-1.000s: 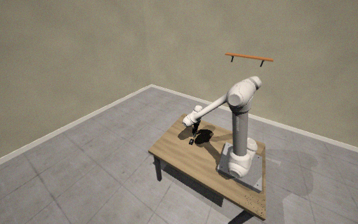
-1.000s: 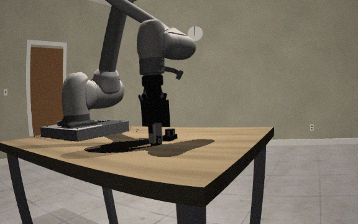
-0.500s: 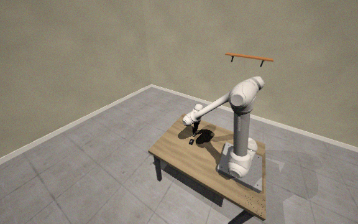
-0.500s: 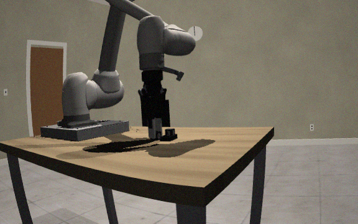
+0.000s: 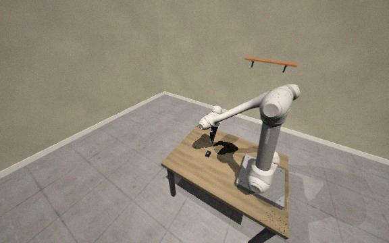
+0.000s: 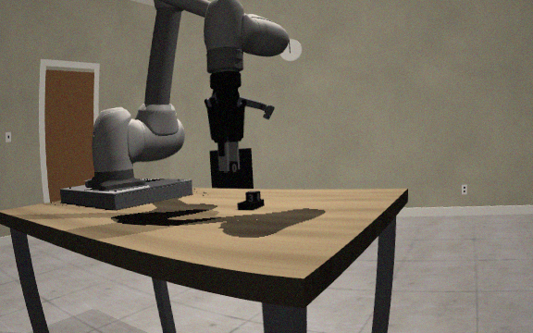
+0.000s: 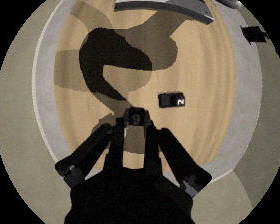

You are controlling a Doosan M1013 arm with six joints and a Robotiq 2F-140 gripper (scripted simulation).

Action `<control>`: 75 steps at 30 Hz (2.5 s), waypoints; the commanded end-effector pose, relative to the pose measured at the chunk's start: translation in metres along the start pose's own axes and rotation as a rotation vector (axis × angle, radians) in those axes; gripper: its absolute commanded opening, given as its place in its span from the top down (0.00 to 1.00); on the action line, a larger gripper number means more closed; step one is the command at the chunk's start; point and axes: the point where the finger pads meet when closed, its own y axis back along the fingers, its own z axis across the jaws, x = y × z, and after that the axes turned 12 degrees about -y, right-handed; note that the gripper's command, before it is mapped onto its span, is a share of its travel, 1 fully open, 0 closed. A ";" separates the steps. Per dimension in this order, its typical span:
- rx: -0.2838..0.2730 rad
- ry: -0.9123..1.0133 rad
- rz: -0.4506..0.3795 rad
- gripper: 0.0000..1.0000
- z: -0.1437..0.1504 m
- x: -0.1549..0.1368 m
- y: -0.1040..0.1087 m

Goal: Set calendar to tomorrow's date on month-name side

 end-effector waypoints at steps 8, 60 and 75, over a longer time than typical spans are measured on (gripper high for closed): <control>0.000 0.001 0.000 0.84 0.000 0.000 0.003; 0.000 1.694 0.000 0.84 0.079 0.035 0.013; 0.000 1.762 0.000 0.84 0.082 0.037 0.013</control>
